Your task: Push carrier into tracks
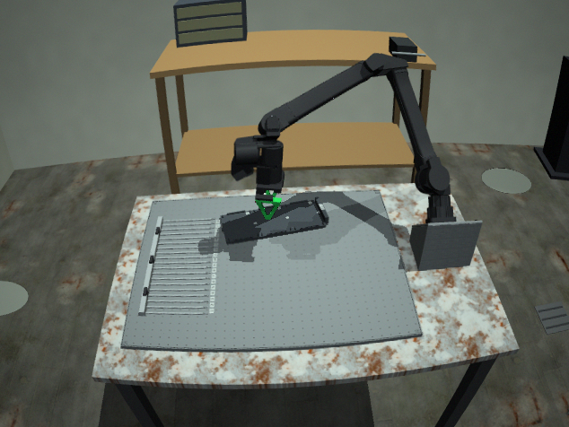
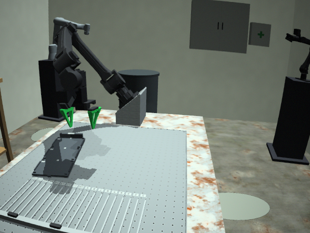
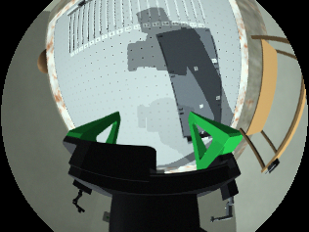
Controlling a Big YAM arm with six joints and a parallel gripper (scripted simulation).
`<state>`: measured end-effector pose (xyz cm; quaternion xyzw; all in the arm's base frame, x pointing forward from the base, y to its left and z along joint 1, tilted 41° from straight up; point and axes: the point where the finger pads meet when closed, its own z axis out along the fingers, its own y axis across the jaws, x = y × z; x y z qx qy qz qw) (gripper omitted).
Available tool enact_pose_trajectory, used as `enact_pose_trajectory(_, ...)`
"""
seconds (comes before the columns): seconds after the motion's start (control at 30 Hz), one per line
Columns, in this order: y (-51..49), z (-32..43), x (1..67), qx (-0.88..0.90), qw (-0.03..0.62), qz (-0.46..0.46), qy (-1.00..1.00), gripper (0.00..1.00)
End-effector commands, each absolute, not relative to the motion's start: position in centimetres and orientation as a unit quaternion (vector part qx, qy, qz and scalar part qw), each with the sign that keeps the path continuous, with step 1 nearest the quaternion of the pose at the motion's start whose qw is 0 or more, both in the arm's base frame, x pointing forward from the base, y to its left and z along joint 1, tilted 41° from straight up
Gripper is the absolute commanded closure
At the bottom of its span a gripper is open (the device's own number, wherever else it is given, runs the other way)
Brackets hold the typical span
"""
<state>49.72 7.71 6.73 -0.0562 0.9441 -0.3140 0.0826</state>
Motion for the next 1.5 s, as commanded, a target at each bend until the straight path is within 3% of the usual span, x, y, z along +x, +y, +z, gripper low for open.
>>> enact_pose_trajectory(0.0, 6.9, 8.9, 49.8, 0.008, 0.115, -0.306, 0.945, 0.00)
enact_pose_trajectory(1.47, -6.9, 14.8, 37.0, 0.513, 0.249, -0.248, 0.783, 0.00)
